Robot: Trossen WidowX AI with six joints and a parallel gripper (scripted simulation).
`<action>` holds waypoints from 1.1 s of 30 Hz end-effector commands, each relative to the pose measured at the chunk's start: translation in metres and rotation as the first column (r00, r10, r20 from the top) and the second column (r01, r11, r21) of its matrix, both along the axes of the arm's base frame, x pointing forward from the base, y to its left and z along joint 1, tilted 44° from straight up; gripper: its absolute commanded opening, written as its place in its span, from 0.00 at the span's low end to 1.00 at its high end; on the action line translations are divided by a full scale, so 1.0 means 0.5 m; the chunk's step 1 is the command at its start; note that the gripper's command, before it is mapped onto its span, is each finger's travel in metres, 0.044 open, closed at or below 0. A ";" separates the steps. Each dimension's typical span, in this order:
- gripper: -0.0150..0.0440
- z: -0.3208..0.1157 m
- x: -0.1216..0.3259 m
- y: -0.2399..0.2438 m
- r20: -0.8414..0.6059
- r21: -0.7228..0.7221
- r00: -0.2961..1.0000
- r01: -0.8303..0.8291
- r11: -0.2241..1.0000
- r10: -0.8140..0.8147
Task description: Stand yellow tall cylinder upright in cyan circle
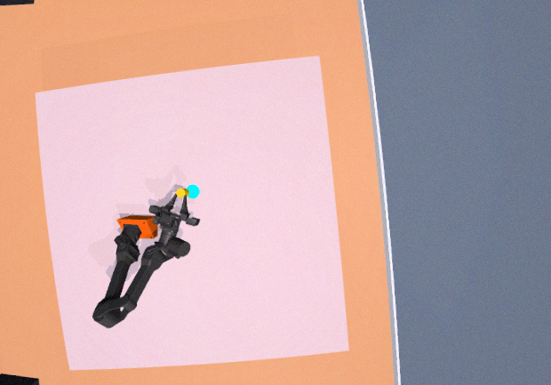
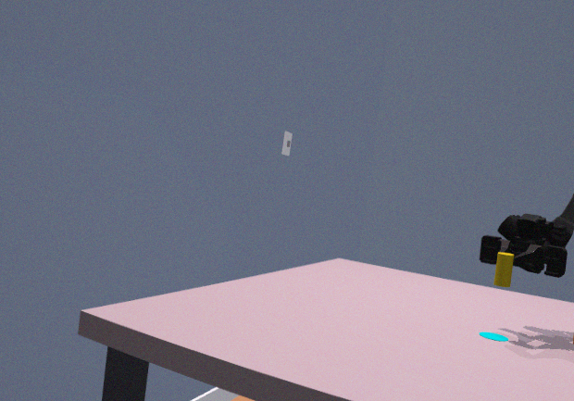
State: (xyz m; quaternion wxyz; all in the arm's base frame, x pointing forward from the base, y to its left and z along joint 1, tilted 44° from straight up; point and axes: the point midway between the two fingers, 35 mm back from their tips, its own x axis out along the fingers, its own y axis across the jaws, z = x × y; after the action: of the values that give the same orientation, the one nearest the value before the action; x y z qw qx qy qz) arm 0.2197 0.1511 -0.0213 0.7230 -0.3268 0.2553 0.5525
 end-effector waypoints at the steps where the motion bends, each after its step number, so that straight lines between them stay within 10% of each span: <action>1: 0.43 0.002 -0.004 0.001 0.008 0.010 1.000 -0.009 1.000 0.009; 33: 0.43 -0.088 0.007 -0.086 0.003 -0.003 1.000 -0.012 1.000 0.012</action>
State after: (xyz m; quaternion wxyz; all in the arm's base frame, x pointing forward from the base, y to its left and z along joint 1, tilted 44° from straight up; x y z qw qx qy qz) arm 0.2229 0.1144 -0.0585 0.7193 -0.3311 0.2579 0.5537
